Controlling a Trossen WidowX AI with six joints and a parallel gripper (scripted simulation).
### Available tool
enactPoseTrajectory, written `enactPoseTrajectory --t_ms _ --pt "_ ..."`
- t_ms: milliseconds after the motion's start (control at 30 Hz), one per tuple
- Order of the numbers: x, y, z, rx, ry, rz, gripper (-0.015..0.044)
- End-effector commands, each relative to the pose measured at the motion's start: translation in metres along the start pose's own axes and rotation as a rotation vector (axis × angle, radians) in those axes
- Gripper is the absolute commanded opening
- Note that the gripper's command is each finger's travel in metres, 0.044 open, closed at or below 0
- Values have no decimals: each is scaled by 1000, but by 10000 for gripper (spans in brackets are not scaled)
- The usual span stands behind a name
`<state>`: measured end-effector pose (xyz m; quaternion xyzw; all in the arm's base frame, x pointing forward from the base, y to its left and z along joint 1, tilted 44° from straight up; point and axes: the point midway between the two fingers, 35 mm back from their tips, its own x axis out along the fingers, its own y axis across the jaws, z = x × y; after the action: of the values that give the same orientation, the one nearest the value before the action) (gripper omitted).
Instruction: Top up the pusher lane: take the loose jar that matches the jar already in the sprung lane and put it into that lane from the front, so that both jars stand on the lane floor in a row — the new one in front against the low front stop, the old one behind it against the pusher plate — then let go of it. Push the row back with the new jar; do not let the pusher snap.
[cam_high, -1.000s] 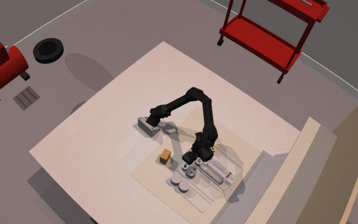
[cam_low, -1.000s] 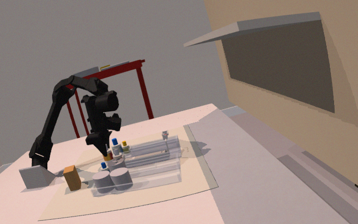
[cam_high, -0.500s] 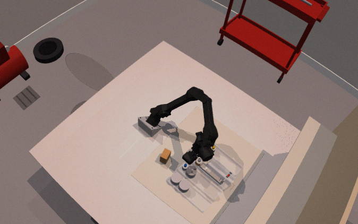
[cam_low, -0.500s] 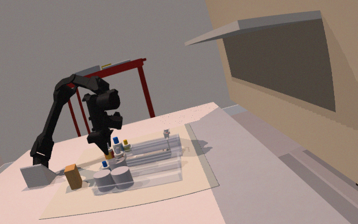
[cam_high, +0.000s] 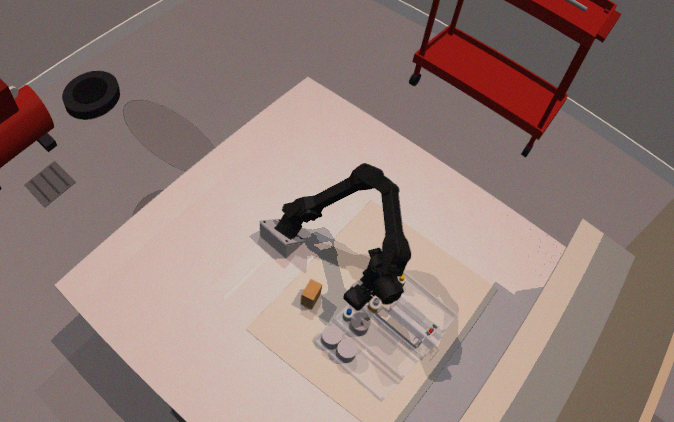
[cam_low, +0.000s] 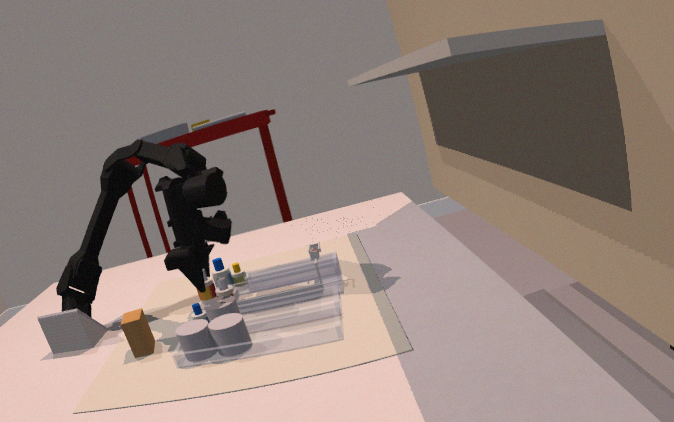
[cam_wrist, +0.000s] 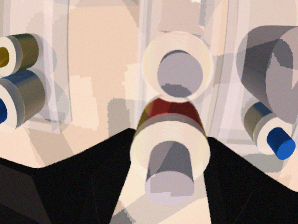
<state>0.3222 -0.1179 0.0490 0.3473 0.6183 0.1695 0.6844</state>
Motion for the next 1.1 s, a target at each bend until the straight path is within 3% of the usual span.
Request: enactPoseTrajectory --t_ms 0,1067 --pt "-1 1 4 -10 -19 6 0" --pt "6 1 5 -10 -19 7 0"
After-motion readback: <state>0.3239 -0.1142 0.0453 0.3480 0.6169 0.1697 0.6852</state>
